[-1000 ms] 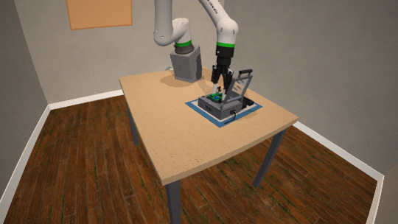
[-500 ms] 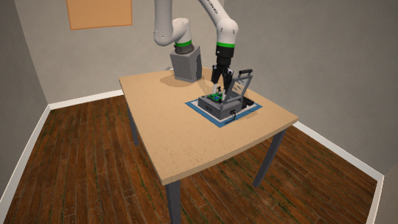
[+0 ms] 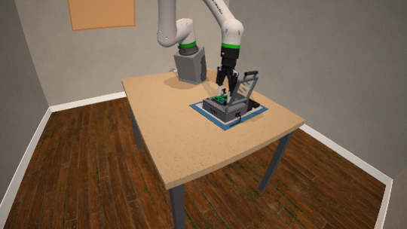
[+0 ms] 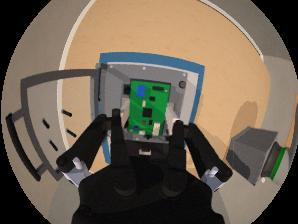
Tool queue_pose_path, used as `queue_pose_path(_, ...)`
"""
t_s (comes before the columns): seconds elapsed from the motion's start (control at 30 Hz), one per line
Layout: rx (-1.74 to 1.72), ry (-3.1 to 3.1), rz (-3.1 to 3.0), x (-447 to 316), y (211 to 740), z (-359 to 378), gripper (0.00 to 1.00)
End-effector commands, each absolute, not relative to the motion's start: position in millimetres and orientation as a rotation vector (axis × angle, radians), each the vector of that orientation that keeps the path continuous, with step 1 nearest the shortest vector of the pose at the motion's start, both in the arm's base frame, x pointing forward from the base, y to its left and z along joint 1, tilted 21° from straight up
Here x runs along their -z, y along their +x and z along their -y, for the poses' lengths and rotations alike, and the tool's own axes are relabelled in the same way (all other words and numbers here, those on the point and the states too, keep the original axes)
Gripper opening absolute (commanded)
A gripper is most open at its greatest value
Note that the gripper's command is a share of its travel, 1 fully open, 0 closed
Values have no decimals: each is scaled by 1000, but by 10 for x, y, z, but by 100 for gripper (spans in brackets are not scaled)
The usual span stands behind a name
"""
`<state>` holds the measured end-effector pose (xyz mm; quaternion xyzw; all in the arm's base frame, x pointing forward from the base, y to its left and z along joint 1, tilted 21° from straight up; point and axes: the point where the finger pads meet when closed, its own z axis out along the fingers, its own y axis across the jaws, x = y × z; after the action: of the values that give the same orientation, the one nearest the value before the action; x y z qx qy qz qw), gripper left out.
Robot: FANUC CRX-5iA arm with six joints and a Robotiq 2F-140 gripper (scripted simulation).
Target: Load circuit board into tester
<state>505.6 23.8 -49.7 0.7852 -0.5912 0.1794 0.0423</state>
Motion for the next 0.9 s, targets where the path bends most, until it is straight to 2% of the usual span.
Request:
queue_pose_path(0.0,-549,2403,1809,496,5057,-239,46)
queue_pose_path(0.87,-549,2403,1809,528,5065,-230,46)
